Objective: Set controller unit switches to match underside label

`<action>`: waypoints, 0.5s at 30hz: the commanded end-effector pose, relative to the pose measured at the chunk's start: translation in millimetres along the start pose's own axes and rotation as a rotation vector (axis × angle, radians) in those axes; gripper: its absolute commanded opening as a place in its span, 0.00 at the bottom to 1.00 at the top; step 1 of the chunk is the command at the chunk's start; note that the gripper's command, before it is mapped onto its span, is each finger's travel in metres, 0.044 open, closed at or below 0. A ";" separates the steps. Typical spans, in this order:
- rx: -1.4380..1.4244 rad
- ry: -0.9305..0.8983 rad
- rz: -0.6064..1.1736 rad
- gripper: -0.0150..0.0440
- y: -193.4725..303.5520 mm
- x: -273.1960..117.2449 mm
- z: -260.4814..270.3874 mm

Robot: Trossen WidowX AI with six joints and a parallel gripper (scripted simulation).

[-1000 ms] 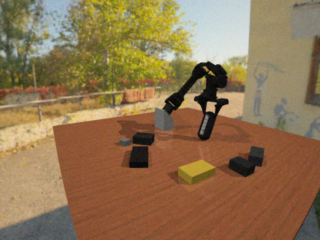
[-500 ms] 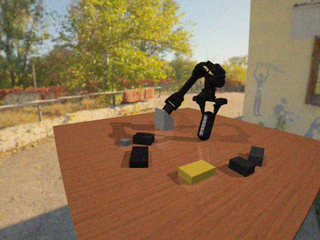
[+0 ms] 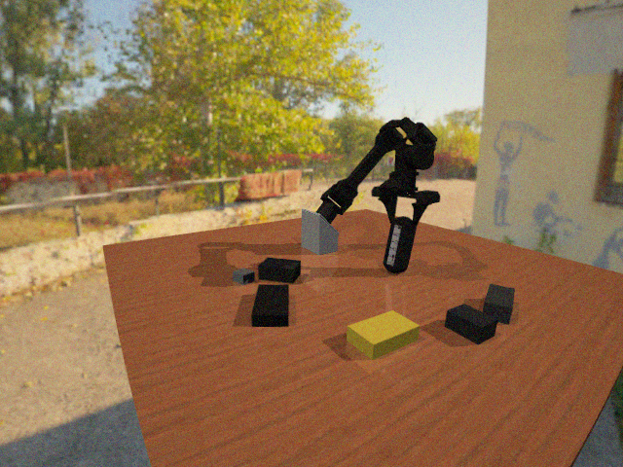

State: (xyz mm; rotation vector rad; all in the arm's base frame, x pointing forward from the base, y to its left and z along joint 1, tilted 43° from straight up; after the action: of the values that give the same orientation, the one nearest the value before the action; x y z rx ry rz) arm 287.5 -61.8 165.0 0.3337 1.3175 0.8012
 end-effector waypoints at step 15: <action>-0.007 0.023 0.001 0.83 -16.4 5.9 -2.1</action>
State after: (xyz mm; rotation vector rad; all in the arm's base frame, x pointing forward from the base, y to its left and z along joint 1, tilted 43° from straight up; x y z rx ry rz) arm 289.1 -71.4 156.5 0.3318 1.3183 0.7977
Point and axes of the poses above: the point midway between the two fingers, 35 mm back from their tips, its own x axis out along the fingers, its own z axis across the jaws, y = z × x, the point moved 9 cm from there along -x, back along the fingers, and after that the axes turned 12 degrees about -x, right-handed, at the moved point
